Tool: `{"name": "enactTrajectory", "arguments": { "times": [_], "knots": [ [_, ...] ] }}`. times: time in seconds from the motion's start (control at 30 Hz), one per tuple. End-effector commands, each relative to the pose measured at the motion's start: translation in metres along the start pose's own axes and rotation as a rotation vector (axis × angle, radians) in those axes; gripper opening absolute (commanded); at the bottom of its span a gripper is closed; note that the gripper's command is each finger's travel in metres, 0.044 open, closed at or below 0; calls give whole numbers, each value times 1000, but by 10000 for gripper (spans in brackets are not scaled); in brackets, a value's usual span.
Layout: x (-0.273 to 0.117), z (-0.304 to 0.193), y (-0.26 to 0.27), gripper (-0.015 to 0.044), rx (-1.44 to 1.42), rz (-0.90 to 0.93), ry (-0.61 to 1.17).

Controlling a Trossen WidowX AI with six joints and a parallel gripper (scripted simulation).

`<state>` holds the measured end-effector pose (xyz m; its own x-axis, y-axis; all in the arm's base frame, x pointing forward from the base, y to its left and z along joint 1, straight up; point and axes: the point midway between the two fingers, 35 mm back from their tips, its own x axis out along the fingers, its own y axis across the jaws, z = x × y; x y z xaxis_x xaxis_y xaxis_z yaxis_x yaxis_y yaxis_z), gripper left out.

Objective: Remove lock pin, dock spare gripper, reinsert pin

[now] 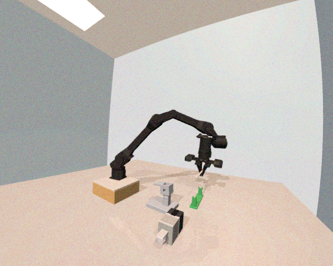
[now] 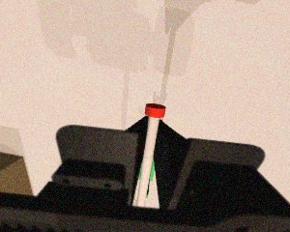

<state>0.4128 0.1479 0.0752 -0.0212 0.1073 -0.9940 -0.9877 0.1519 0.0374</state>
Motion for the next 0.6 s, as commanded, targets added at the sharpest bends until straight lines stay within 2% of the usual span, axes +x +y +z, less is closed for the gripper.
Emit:
{"name": "enactTrajectory", "arguments": {
  "times": [0.0, 0.57],
  "knots": [
    [0, 2, -3, 0, -8, -1, 0],
    [24, 0, -5, 0, -10, -10, -5]
  ]
}}
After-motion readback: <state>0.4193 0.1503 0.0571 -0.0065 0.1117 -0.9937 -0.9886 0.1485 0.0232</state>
